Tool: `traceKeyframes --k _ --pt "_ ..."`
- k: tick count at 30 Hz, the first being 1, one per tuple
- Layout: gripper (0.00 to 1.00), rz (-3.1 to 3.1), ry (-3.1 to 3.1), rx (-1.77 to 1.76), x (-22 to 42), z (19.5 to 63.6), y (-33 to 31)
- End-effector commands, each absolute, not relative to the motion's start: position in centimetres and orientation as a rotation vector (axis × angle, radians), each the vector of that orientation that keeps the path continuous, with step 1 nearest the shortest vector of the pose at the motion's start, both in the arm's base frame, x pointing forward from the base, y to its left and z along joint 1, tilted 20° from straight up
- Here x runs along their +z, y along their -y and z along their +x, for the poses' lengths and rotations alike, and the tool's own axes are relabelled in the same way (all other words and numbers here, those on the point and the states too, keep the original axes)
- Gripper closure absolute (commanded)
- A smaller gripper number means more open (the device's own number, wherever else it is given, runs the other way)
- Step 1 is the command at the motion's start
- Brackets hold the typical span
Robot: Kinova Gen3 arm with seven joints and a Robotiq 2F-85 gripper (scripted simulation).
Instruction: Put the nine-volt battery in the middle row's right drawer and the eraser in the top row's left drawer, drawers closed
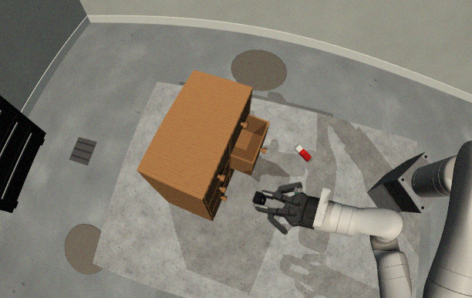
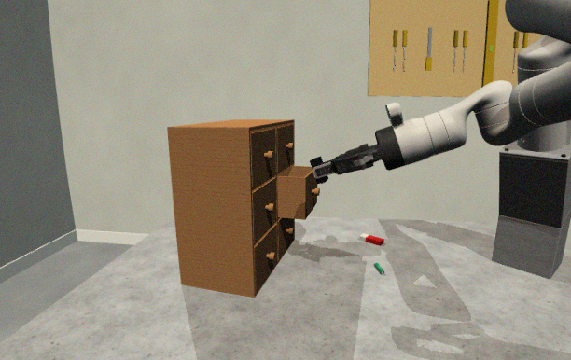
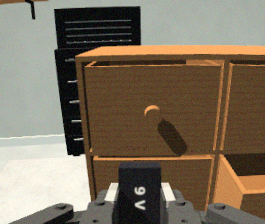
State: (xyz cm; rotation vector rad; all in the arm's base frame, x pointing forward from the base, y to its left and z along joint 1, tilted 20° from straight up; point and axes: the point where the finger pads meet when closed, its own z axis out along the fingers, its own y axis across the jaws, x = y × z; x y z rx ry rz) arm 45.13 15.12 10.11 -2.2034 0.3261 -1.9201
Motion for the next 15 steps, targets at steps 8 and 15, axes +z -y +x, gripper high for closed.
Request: traceKeyframes --k 8,15 --pt "0.77 -2.208 -0.331 -1.93 9.9 45.9 -13.5" --pt "0.77 -2.208 -0.331 -1.93 9.8 46.3 -12.8"
